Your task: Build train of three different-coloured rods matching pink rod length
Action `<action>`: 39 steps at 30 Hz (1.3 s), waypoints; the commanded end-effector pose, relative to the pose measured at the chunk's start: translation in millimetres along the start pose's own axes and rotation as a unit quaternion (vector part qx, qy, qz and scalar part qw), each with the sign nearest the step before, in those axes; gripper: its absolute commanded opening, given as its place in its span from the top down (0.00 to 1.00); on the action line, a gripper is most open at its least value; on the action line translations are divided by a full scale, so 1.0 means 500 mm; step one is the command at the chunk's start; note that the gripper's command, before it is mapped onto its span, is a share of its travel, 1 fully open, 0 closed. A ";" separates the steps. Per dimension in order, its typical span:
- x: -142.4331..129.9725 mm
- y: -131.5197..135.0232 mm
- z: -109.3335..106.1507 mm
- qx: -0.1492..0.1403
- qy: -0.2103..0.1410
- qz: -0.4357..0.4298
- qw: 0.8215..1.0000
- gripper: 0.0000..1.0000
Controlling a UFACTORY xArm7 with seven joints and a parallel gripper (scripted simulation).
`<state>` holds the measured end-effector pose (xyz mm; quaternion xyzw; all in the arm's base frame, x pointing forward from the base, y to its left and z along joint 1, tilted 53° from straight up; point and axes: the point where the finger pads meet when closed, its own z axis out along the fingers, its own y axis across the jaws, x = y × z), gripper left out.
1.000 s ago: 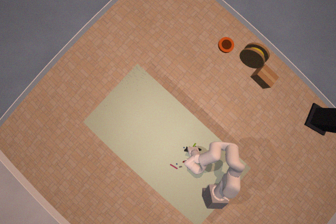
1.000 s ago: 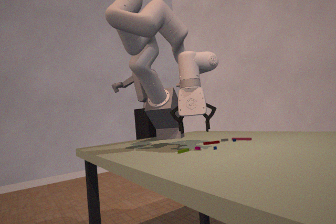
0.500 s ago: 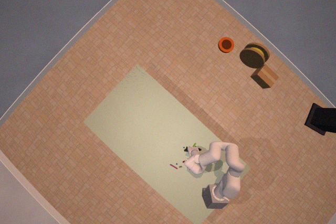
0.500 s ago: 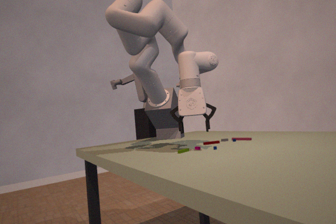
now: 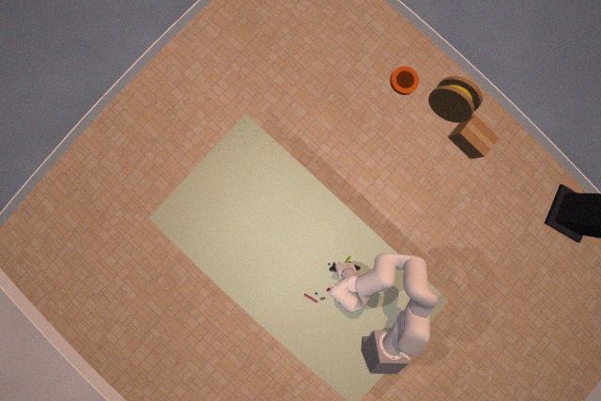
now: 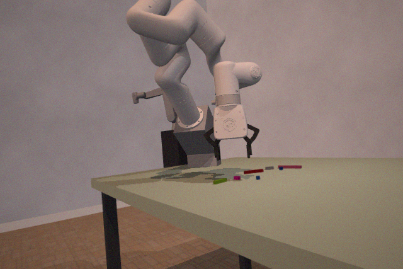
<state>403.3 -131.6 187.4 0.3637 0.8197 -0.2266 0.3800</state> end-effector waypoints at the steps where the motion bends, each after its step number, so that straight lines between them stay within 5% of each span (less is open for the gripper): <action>1: -0.001 0.002 -0.002 -0.001 -0.001 0.000 1.000 0.00; 39: 0.002 0.011 -0.001 -0.001 -0.001 0.007 1.000 0.00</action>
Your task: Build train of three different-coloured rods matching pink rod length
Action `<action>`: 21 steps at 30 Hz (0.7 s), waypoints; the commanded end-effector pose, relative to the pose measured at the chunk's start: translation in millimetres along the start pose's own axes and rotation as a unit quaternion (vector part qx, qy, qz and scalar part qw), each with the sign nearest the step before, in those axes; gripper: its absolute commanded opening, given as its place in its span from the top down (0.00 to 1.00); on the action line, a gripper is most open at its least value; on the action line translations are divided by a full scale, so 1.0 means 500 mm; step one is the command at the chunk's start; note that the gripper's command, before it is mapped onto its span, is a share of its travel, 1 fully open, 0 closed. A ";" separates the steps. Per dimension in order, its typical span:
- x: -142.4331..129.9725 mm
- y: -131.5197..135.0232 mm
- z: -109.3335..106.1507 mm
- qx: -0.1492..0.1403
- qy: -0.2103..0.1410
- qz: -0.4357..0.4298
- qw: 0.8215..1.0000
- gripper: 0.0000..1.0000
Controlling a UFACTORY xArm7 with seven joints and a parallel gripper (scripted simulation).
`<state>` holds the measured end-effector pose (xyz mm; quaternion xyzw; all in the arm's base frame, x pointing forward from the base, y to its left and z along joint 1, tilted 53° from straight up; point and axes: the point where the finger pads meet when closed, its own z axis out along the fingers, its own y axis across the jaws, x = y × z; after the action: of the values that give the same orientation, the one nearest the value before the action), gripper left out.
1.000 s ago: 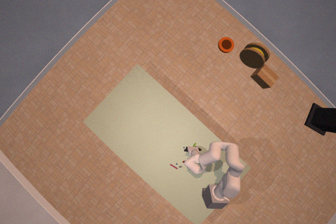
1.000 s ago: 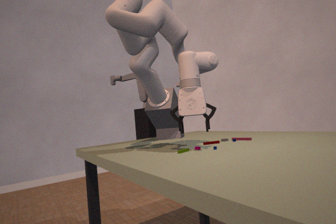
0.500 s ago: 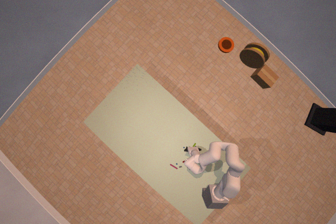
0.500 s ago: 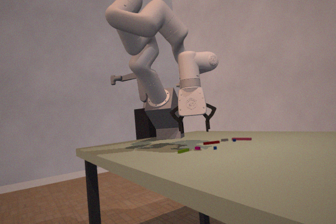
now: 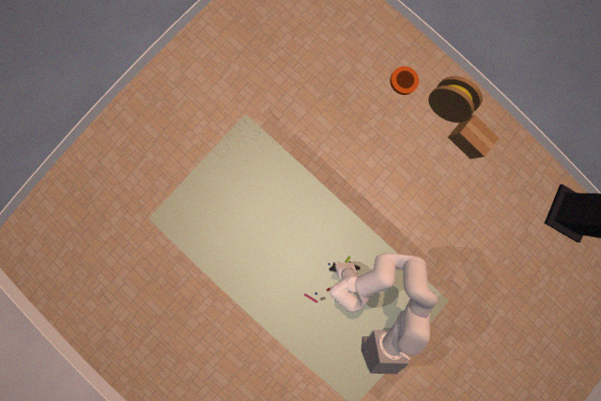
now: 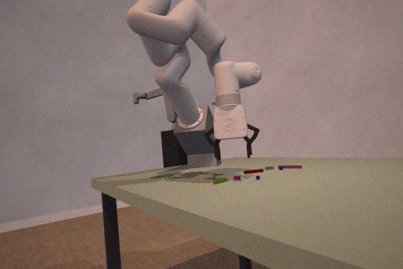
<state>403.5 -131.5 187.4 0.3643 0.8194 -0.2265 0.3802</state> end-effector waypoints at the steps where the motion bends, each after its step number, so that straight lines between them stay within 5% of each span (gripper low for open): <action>1: 0.005 0.022 -0.001 -0.002 -0.002 0.014 1.000 0.00; 4: 0.029 0.088 0.000 -0.003 -0.005 0.064 0.998 0.00; 21: 0.169 0.275 -0.002 -0.008 -0.007 0.222 0.975 0.00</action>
<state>459.7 -34.3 127.9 0.4990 0.7466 -0.1481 0.4143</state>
